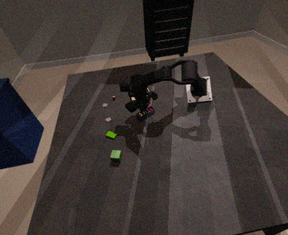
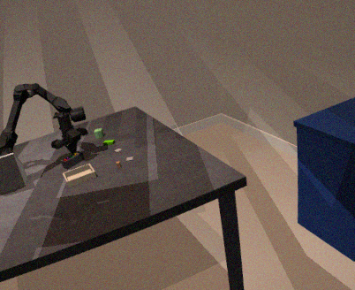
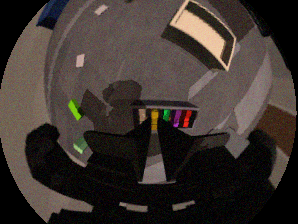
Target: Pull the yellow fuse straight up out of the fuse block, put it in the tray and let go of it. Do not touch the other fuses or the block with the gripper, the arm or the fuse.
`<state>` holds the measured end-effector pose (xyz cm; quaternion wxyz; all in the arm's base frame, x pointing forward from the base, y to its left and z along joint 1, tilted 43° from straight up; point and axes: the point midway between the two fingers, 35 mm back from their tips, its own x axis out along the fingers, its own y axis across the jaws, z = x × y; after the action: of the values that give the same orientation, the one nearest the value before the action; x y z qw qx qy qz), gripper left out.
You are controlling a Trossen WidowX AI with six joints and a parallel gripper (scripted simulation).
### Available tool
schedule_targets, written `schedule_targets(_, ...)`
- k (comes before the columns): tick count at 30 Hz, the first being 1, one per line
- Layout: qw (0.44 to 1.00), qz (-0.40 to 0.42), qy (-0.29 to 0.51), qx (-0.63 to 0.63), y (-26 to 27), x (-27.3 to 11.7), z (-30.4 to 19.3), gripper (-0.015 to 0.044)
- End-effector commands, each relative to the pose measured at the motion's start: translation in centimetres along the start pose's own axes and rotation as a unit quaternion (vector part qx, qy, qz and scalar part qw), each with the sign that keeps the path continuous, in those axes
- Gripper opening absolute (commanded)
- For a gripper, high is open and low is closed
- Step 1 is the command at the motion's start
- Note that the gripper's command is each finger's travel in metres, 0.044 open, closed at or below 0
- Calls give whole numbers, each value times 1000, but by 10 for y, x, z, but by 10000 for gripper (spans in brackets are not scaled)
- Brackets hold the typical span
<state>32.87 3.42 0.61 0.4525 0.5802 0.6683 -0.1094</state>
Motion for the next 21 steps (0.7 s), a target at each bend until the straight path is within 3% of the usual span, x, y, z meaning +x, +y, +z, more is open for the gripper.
schedule_targets(1,1000,0,-1,-2,0,-3,0,0)
schedule_targets(21,1000,0,-1,-1,0,-12,1,0)
